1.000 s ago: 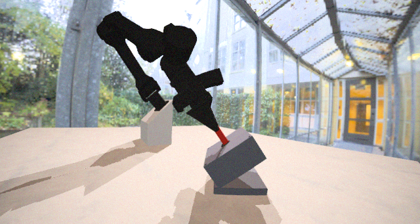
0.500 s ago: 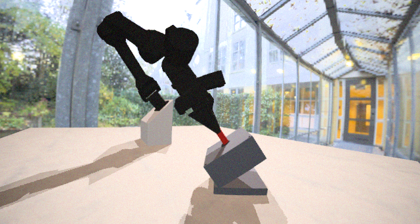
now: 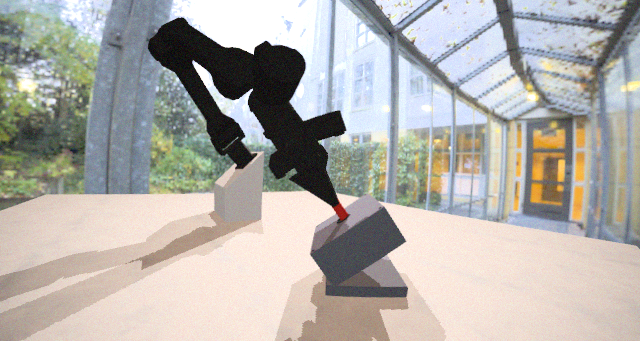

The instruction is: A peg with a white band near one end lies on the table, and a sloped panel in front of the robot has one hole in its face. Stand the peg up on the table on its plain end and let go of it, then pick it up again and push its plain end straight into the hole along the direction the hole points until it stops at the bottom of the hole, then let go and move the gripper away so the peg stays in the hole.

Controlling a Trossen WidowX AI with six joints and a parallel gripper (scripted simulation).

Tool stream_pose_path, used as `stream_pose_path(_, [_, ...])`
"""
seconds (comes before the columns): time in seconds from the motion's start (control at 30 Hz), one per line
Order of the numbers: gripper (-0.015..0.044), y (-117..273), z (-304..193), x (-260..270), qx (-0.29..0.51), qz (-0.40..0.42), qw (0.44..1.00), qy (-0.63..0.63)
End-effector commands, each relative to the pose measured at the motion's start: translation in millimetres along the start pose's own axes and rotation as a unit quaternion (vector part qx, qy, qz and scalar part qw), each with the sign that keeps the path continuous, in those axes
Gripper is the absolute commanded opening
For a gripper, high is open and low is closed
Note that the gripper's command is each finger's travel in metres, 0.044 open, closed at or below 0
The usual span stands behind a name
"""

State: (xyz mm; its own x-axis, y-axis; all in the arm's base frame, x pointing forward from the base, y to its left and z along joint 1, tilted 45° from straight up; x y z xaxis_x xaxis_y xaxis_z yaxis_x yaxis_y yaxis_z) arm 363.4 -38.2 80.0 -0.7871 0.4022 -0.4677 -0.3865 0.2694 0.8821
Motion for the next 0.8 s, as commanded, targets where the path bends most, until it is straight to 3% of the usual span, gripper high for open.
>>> stream_pose_path(0.0, [0.0,-4.2,0.5,1.1,-0.001,0.003,1.0,0.003])
stream_pose_path(0.77, [0.0,-8.4,-0.6,0.7,0.0,0.0,1.0,0.001])
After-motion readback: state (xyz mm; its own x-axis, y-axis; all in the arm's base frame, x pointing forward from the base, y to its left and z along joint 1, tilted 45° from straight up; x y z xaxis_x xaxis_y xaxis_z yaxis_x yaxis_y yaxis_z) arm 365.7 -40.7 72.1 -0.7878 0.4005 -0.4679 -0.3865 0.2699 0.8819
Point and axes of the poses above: the point midway between the two fingers, 35 mm back from their tips, its own y axis back along the fingers, its own x axis across the jaws, z = x × y, the point moved 9 cm from there along y, back along the fingers, and after that the axes turned 9 degrees about y, right-handed, at the moved point
